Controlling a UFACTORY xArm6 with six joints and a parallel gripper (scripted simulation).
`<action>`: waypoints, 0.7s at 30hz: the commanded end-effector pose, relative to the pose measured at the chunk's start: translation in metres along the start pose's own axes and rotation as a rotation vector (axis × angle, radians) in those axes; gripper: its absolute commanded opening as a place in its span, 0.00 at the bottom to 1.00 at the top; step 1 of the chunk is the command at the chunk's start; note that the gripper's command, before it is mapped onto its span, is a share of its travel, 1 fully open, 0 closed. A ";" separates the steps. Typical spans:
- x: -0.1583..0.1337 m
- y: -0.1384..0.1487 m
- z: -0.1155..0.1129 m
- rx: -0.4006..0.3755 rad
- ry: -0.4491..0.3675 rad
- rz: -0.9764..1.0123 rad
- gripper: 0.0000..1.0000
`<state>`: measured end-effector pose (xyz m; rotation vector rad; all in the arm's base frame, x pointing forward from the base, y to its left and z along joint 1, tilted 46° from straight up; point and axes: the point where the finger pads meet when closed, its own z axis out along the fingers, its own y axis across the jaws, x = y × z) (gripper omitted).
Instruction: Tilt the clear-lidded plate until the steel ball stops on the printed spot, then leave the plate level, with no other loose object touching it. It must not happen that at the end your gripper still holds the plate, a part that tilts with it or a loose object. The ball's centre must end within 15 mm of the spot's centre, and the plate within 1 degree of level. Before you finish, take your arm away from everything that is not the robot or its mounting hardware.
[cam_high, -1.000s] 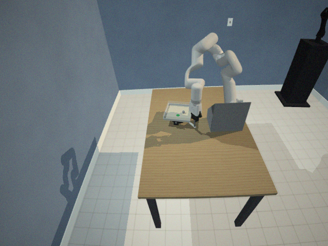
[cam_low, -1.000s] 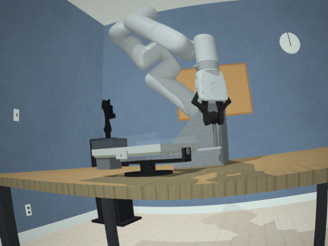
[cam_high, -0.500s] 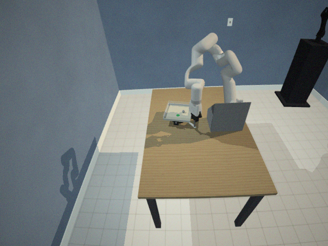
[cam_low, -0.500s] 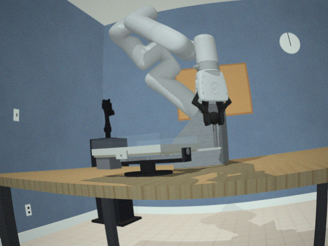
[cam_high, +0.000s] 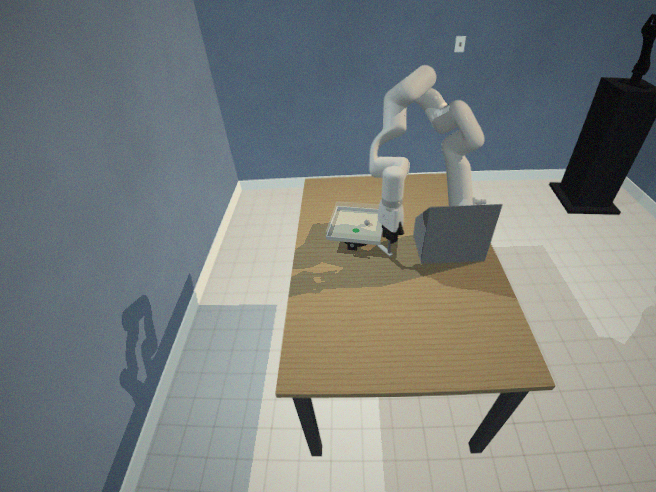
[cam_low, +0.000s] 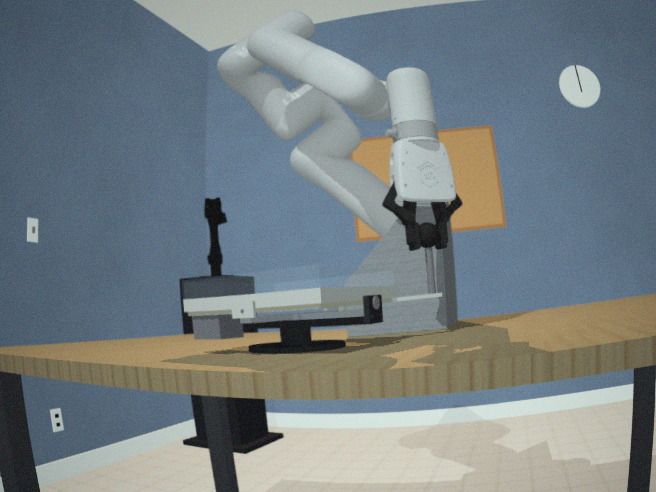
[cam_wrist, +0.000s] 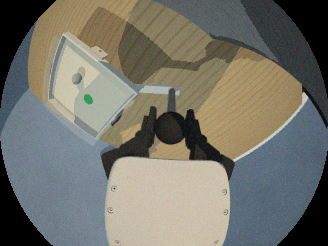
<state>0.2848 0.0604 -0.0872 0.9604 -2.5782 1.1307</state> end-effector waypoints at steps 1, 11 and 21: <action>-0.002 0.000 -0.001 0.000 -0.004 0.001 0.00; -0.004 0.001 0.001 0.000 -0.004 0.001 0.00; -0.002 0.000 -0.001 0.000 -0.004 0.001 0.00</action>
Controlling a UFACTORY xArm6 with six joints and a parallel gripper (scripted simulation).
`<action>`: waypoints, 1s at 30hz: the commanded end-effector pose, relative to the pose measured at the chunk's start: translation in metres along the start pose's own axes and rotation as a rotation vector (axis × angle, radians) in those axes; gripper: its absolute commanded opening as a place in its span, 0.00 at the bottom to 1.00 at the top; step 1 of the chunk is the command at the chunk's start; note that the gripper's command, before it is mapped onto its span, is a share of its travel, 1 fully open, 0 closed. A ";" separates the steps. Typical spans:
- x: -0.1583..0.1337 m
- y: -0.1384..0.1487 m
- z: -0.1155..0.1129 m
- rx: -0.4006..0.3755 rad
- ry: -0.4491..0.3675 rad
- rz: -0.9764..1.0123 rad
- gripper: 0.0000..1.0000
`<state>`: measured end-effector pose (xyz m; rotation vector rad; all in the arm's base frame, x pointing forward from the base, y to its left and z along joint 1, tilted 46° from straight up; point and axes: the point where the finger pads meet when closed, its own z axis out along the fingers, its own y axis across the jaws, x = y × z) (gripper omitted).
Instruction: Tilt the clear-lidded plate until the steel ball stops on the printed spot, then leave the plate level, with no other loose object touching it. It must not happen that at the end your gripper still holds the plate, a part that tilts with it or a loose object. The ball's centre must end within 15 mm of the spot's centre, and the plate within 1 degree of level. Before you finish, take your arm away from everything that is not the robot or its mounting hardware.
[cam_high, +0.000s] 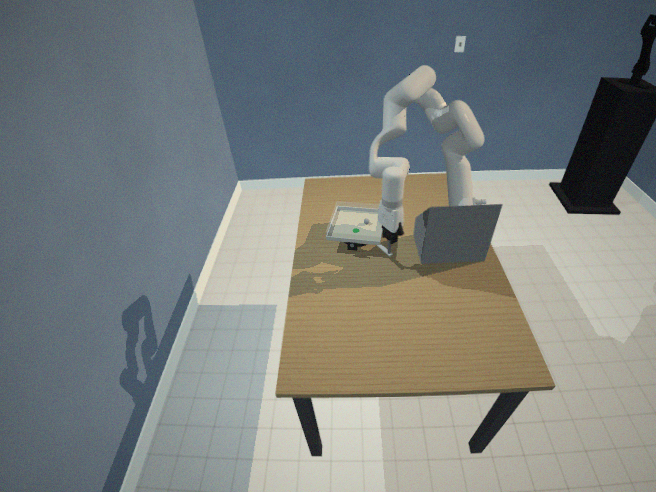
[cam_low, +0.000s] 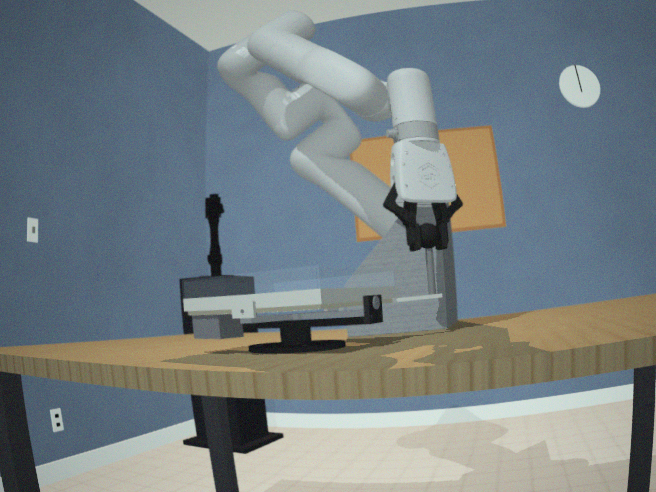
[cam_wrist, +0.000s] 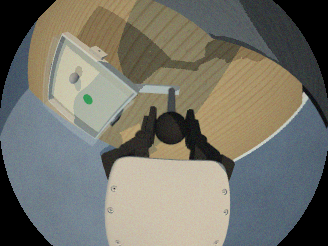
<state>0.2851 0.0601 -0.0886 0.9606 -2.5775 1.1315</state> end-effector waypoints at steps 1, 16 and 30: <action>-0.001 -0.001 -0.002 -0.001 -0.005 0.002 0.00; -0.002 -0.001 -0.002 -0.001 -0.005 0.002 0.00; -0.003 0.000 -0.001 -0.001 -0.005 0.002 0.00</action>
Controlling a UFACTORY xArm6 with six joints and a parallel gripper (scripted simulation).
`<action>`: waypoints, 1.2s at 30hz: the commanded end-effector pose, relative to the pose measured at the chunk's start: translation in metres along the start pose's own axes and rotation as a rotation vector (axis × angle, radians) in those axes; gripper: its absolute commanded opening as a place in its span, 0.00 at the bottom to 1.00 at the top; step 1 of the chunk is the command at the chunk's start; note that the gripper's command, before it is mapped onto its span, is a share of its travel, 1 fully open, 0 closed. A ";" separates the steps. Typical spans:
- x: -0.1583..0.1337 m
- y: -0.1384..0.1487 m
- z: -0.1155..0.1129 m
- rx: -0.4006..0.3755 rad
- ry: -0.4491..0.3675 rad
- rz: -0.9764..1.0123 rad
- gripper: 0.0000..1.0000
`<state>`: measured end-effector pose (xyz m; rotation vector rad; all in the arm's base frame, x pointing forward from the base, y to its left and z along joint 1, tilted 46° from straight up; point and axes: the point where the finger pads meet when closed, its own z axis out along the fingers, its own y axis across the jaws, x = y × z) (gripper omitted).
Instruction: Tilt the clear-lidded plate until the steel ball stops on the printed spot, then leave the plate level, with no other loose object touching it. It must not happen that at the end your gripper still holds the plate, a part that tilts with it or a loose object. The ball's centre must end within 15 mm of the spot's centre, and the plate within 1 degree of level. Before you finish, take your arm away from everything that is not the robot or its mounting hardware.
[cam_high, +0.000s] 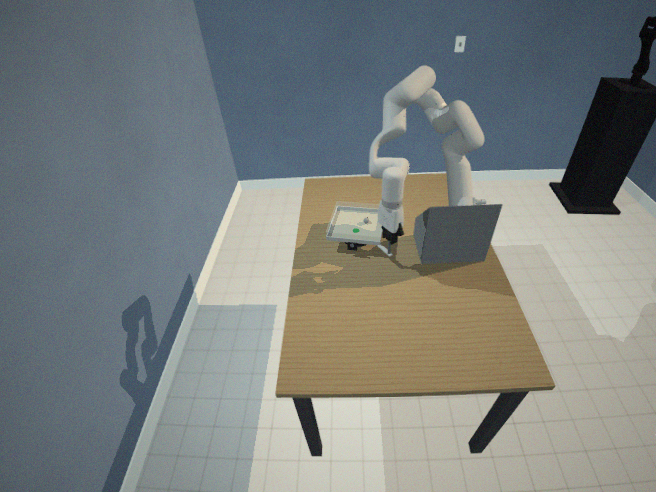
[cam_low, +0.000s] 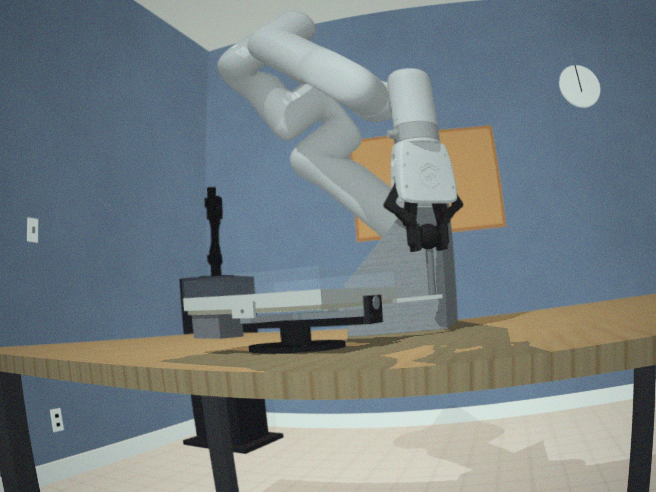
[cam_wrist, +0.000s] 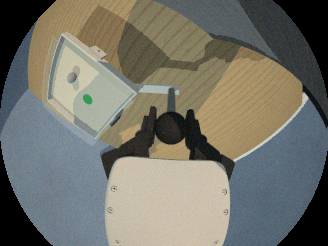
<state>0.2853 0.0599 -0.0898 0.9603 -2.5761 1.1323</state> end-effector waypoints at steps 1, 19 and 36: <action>-0.002 -0.001 -0.002 -0.001 -0.006 0.002 0.00; -0.002 -0.001 -0.003 -0.001 -0.006 0.002 0.00; -0.001 -0.001 -0.003 -0.001 -0.006 0.002 0.00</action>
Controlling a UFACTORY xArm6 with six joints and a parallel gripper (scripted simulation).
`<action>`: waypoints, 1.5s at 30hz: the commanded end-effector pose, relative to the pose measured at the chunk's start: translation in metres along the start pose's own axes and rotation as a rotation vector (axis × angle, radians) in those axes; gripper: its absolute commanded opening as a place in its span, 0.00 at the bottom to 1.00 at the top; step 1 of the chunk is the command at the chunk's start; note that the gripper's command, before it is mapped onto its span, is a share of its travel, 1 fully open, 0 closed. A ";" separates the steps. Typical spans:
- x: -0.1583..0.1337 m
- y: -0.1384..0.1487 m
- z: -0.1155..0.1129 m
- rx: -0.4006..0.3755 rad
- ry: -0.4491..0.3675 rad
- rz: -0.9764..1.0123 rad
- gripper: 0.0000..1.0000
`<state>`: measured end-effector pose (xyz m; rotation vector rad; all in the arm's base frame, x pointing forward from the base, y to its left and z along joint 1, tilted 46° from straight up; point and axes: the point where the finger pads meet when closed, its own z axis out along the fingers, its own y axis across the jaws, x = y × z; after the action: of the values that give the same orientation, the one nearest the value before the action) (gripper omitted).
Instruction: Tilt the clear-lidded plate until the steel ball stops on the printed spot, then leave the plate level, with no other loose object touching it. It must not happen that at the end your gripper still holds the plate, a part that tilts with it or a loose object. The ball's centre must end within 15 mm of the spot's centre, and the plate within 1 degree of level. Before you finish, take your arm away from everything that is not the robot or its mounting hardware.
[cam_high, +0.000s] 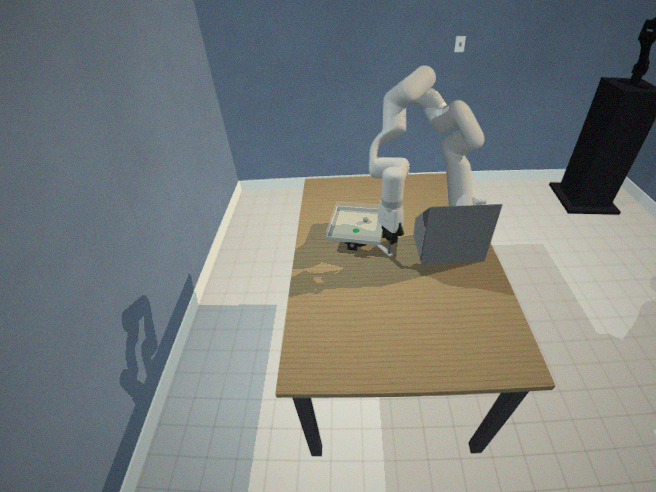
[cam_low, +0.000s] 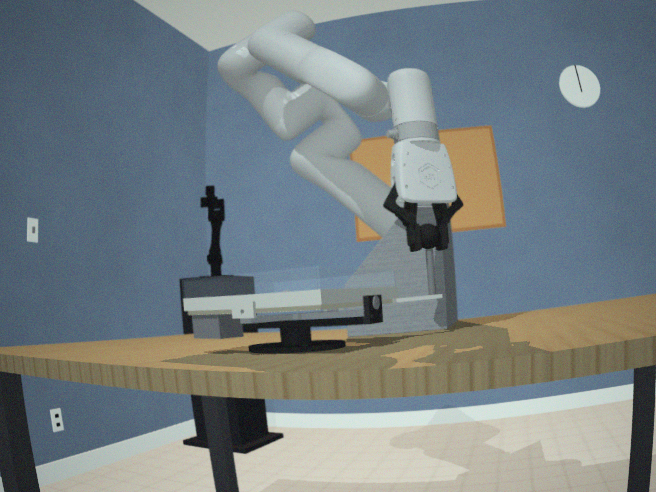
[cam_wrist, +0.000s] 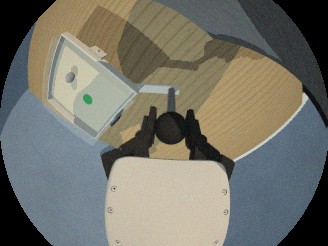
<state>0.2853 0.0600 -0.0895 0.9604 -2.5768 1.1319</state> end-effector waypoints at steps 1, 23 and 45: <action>-0.001 -0.001 -0.003 -0.001 -0.005 0.002 0.00; -0.001 0.001 0.002 -0.001 -0.005 0.002 0.00; -0.001 0.000 -0.001 -0.001 -0.005 0.002 0.00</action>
<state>0.2850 0.0597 -0.0897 0.9615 -2.5782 1.1321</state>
